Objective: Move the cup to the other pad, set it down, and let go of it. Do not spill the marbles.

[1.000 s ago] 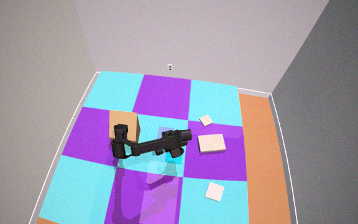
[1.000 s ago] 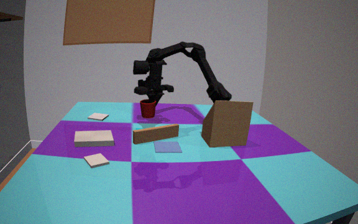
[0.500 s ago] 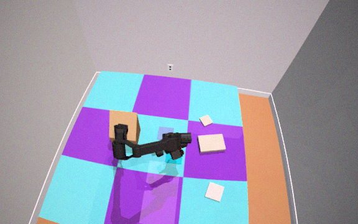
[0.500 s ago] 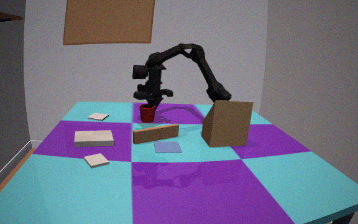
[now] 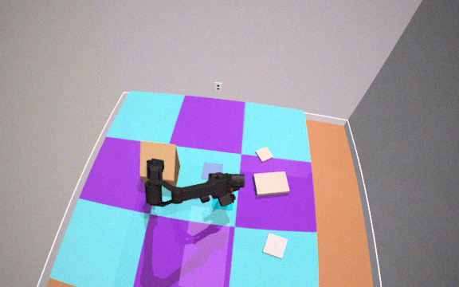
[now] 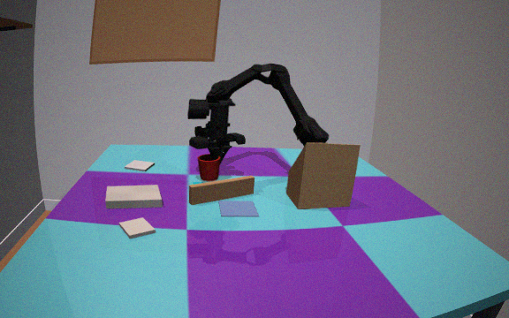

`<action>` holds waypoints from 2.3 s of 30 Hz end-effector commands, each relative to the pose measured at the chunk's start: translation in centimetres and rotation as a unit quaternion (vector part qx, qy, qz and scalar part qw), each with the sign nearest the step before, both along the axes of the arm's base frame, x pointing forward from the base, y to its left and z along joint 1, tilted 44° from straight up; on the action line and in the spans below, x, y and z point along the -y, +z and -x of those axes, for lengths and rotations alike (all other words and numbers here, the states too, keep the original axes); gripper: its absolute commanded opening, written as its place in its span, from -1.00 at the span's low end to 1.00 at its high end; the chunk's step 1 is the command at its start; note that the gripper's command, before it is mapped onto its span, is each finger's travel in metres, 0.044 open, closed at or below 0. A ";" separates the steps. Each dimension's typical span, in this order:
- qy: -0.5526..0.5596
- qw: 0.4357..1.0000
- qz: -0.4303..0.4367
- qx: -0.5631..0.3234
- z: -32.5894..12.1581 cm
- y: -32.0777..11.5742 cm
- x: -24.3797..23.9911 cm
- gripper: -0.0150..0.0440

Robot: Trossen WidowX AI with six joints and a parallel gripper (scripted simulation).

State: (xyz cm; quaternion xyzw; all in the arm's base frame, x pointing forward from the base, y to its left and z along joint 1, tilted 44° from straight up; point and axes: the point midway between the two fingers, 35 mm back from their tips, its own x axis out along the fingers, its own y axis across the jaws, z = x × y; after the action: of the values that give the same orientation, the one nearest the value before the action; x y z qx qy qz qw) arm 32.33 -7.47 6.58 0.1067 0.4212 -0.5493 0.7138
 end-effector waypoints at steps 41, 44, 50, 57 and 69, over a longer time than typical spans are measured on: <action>-0.001 1.000 0.001 0.000 0.1 -2.0 2.1 -0.06; -0.001 1.000 0.001 -0.001 0.1 -1.9 2.0 -0.06; 0.000 1.000 0.001 -0.001 0.1 -1.3 1.4 -0.06; 0.000 1.000 0.001 -0.002 0.1 -0.6 0.6 -0.06; 0.001 1.000 0.002 -0.003 0.4 0.6 -0.8 -0.06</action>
State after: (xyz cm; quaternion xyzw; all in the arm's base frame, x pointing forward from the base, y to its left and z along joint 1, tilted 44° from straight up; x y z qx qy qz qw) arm 31.69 -7.12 6.68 0.0996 0.4262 -0.5505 0.7109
